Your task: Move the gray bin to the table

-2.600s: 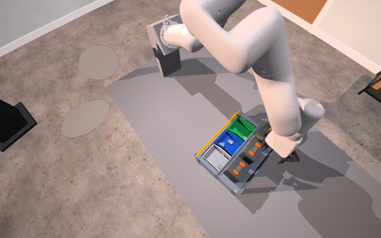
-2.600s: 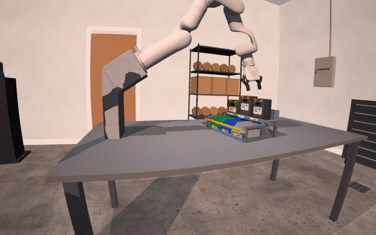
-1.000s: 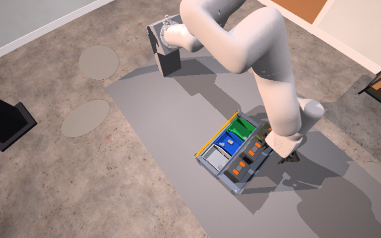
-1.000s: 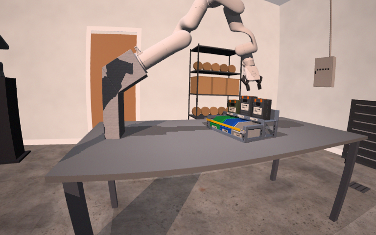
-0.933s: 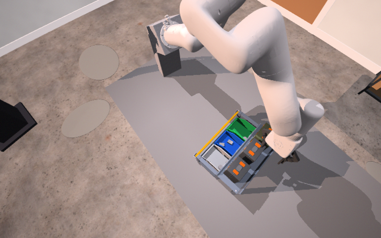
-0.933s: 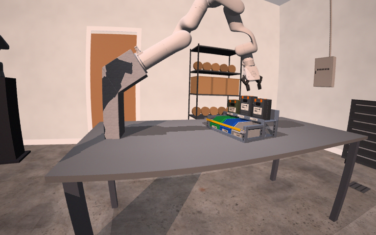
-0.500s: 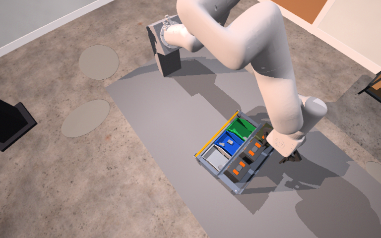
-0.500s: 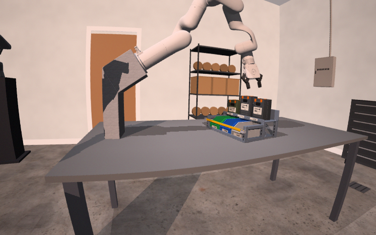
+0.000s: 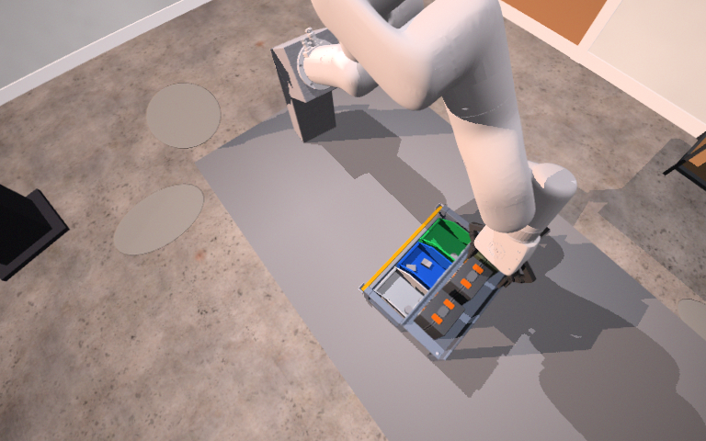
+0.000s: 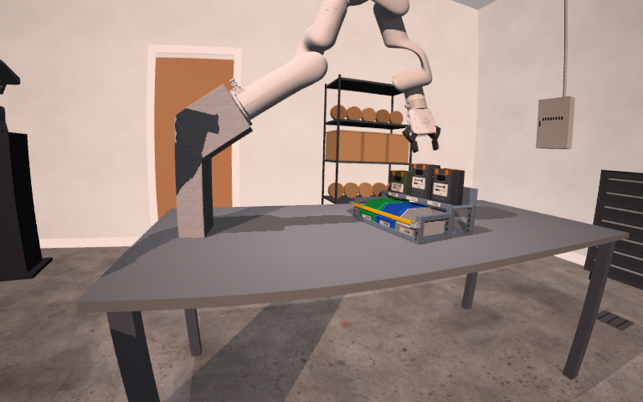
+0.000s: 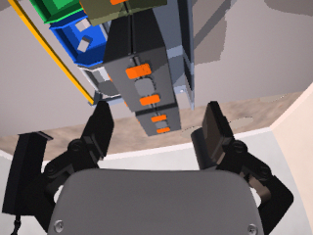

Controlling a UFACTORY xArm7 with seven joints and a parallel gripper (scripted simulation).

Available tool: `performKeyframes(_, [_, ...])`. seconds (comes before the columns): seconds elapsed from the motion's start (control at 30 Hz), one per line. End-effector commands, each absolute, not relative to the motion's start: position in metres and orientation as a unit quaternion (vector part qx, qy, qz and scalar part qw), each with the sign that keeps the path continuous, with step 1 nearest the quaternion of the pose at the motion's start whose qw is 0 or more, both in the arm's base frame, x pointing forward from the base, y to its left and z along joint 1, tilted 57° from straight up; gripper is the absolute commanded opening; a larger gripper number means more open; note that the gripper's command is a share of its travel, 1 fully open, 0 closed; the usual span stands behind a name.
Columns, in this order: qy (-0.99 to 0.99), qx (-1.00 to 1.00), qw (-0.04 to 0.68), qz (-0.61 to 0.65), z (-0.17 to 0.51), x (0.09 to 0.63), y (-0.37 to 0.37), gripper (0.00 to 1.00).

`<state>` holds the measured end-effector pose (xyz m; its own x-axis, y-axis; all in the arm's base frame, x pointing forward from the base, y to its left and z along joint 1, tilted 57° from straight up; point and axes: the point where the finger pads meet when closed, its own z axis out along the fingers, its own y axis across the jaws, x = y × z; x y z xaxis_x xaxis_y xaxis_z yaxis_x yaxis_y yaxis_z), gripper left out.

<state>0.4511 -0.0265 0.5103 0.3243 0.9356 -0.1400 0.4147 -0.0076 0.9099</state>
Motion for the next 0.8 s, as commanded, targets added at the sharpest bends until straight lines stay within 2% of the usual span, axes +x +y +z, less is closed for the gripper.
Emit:
performKeyframes(0.0, [0.512, 0.654, 0.484, 0.275, 0.513, 0.448, -0.026, 1.0])
performKeyframes(0.2, [0.512, 0.654, 0.484, 0.275, 0.513, 0.448, -0.026, 1.0])
performKeyframes(0.37, [0.513, 0.654, 0.484, 0.275, 0.472, 0.421, -0.034, 1.0])
performKeyframes(0.77, [0.513, 0.654, 0.484, 0.275, 0.472, 0.421, -0.034, 1.0])
